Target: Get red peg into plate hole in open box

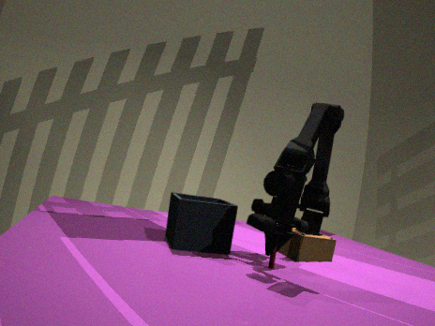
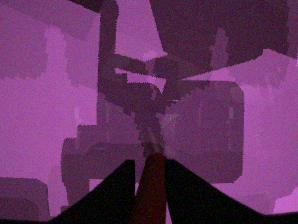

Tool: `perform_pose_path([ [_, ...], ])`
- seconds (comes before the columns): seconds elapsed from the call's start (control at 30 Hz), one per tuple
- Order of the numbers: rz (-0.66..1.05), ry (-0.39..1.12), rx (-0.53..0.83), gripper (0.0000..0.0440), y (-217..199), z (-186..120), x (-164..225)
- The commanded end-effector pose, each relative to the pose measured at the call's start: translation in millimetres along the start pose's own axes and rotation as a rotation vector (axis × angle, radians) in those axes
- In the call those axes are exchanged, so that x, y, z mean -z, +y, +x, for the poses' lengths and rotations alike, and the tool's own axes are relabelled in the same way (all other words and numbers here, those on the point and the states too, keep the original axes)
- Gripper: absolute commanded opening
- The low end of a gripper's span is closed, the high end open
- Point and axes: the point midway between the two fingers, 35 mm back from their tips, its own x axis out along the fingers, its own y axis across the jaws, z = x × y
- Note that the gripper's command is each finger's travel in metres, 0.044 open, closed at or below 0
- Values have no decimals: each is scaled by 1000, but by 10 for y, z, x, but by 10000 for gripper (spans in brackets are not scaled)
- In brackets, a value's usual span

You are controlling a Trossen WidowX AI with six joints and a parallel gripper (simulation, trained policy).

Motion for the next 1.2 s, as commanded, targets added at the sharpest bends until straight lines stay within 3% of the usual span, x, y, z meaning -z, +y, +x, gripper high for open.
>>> perform_pose_path([
  [0.0,4,1,-38,0,84,-98,-30],
  [0.6,25,22,-186,0,443,-725,-271],
  [1.17,37,-48,-207,0,541,-1331,-932],
])
